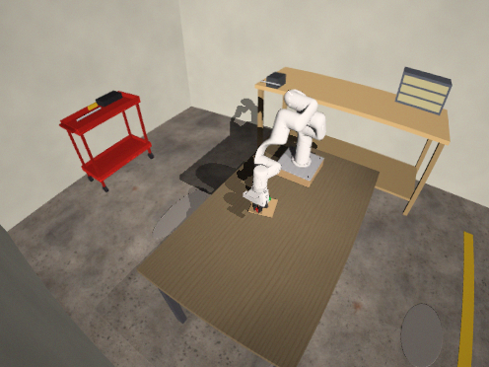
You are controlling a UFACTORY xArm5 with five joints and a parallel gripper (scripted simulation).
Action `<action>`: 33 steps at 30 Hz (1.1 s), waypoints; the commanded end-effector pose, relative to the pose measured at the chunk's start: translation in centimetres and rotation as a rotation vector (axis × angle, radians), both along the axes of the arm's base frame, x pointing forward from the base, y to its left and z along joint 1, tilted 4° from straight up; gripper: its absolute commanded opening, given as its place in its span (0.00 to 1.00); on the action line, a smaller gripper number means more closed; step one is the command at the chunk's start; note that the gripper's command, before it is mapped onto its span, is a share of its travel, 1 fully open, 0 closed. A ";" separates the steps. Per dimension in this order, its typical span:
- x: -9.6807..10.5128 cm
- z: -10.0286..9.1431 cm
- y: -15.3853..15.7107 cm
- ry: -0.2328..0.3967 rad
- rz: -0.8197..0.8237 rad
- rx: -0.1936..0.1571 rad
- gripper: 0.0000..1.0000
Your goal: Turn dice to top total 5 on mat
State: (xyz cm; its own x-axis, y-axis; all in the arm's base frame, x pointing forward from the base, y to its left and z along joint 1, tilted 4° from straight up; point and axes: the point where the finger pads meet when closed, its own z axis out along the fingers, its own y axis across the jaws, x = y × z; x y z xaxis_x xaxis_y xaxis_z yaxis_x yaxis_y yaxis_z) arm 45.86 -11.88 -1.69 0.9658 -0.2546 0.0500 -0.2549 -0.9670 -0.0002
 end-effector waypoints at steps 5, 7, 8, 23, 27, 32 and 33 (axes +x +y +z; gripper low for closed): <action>0.1 0.0 0.0 -0.004 0.000 -0.001 0.15; 0.2 -0.1 0.0 -0.004 0.000 -0.001 0.15; 0.2 -0.1 0.0 -0.004 0.000 -0.001 0.15; 0.2 -0.2 0.0 -0.004 0.000 -0.001 0.15; 0.2 -0.2 0.0 -0.004 0.000 -0.001 0.15; 0.2 -0.2 0.0 -0.004 0.000 -0.001 0.15; 0.2 -0.2 0.0 -0.004 0.000 -0.001 0.15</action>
